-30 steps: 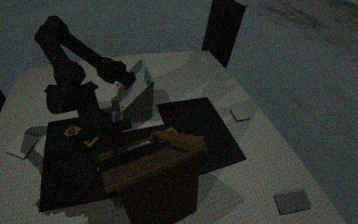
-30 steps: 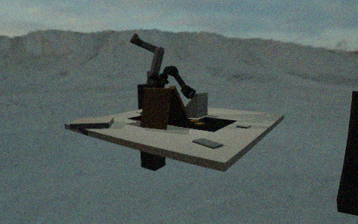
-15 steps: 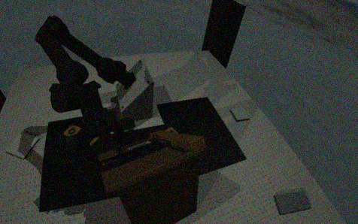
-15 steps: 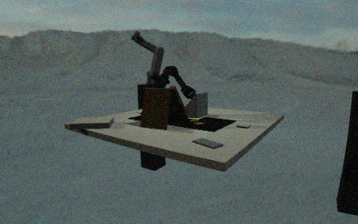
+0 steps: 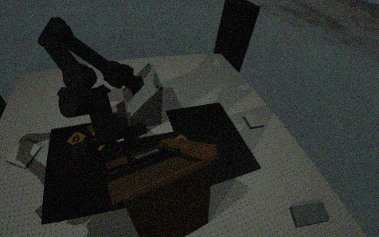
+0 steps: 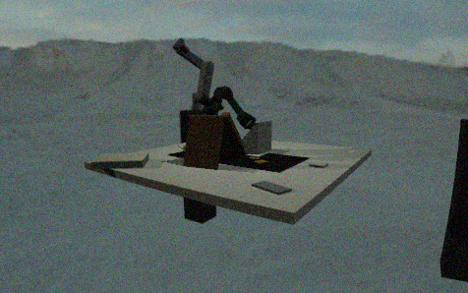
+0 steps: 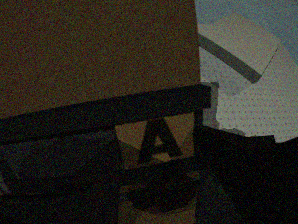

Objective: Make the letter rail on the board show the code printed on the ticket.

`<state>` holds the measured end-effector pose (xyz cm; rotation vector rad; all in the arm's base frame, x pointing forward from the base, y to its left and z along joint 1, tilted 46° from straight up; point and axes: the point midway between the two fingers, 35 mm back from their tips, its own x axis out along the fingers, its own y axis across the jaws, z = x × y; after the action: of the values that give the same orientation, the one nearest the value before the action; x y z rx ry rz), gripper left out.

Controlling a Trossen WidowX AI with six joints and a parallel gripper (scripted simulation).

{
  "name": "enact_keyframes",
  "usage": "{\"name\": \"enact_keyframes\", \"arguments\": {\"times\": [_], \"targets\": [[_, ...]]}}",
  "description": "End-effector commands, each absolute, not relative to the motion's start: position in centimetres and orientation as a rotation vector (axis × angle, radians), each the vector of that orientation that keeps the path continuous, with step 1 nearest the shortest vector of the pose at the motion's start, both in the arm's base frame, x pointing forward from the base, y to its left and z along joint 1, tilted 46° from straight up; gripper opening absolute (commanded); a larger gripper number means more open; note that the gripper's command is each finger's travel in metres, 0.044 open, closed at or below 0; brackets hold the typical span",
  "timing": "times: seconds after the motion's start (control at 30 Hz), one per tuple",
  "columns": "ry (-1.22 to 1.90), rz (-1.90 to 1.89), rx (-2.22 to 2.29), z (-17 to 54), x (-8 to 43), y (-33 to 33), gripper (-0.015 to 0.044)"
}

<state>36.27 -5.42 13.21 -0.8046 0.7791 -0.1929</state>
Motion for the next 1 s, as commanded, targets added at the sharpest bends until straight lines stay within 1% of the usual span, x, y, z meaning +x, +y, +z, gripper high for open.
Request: {"name": "enact_keyframes", "arguments": {"times": [0.0, 0.97], "targets": [[0.789, -0.193, -0.805, 12.6, 36.0, -5.3, 0.0000], [0.790, -0.193, -0.804, 11.1, 35.7, -3.8, 0.0000]]}}
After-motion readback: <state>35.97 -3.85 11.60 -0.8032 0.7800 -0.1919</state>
